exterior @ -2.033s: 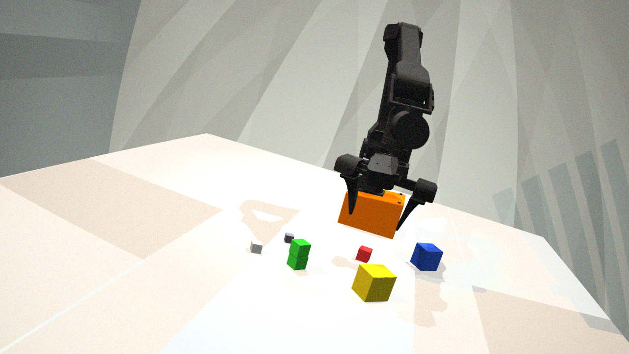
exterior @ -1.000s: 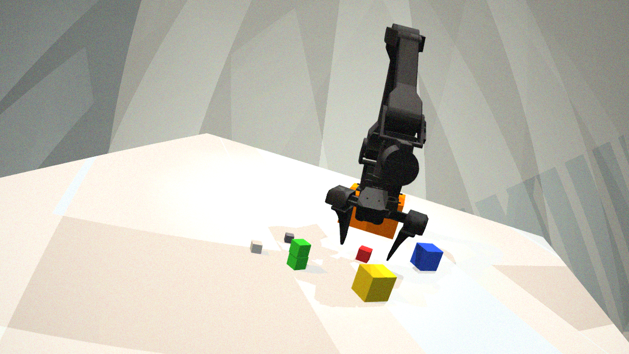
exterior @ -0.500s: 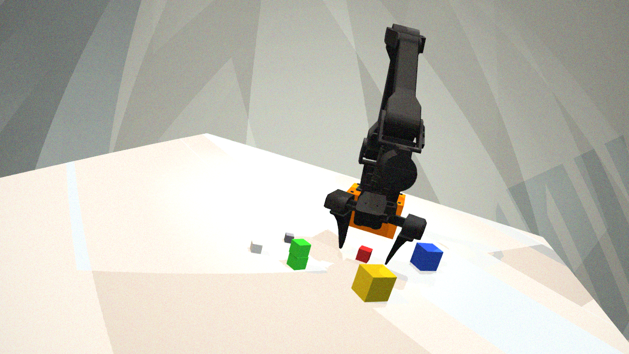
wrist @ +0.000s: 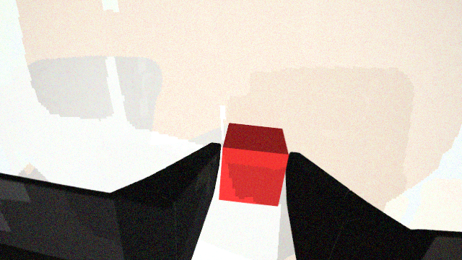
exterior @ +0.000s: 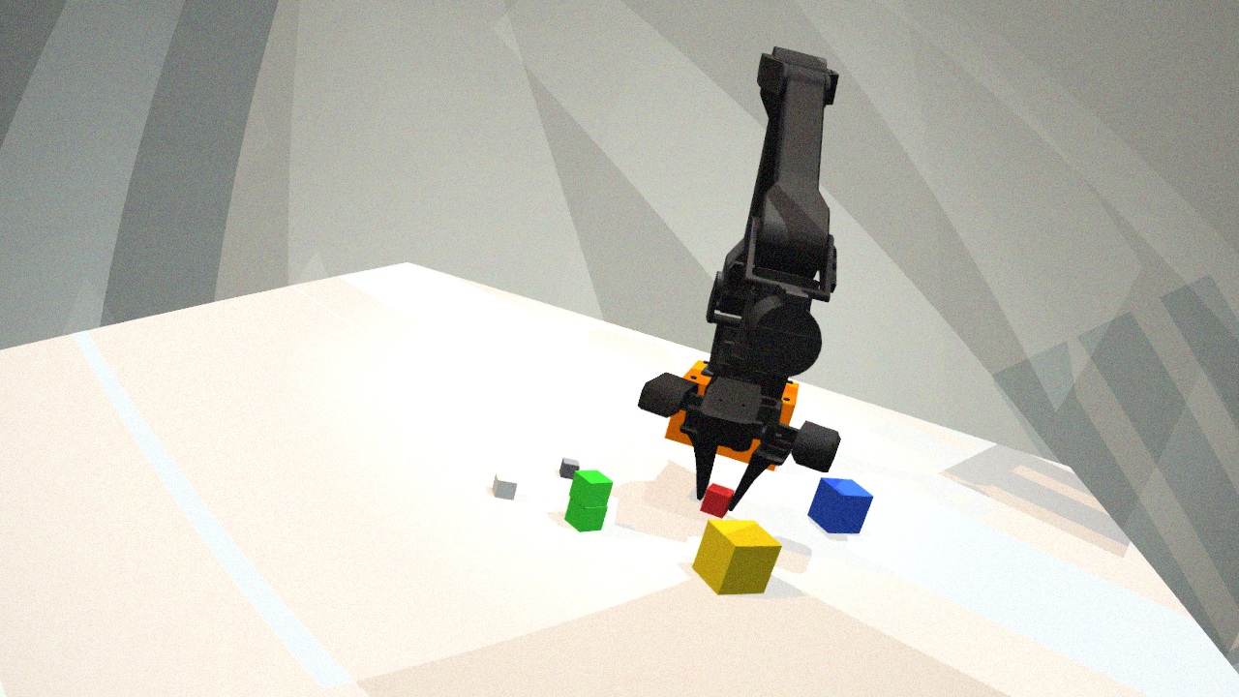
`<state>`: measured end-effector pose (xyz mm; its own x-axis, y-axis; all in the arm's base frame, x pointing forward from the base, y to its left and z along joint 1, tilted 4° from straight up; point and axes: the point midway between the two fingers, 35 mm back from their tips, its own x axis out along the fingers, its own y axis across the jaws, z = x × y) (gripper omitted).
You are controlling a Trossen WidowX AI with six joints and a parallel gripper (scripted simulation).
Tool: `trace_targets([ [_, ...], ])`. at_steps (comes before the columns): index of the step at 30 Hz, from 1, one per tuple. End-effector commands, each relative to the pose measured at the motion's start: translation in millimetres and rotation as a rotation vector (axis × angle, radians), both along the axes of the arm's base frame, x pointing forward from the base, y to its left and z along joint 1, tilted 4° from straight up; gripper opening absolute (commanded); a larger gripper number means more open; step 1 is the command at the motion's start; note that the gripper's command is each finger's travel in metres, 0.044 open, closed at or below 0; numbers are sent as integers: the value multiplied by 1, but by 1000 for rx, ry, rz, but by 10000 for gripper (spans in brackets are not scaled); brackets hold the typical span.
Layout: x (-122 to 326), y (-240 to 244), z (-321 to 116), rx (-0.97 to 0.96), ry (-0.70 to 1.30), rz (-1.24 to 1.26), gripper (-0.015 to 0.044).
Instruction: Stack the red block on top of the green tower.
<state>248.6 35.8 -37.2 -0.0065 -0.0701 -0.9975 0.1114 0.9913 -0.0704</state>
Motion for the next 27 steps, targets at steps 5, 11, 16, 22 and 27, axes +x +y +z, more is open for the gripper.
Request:
trace_targets([
  [5,0,0,0,3,0,4,59],
  [11,1,1,8,4,0,4,0],
  [16,1,2,31,4,0,4,0],
  [22,1,5,64,4,0,4,0],
  [27,1,6,92,4,0,4,0],
])
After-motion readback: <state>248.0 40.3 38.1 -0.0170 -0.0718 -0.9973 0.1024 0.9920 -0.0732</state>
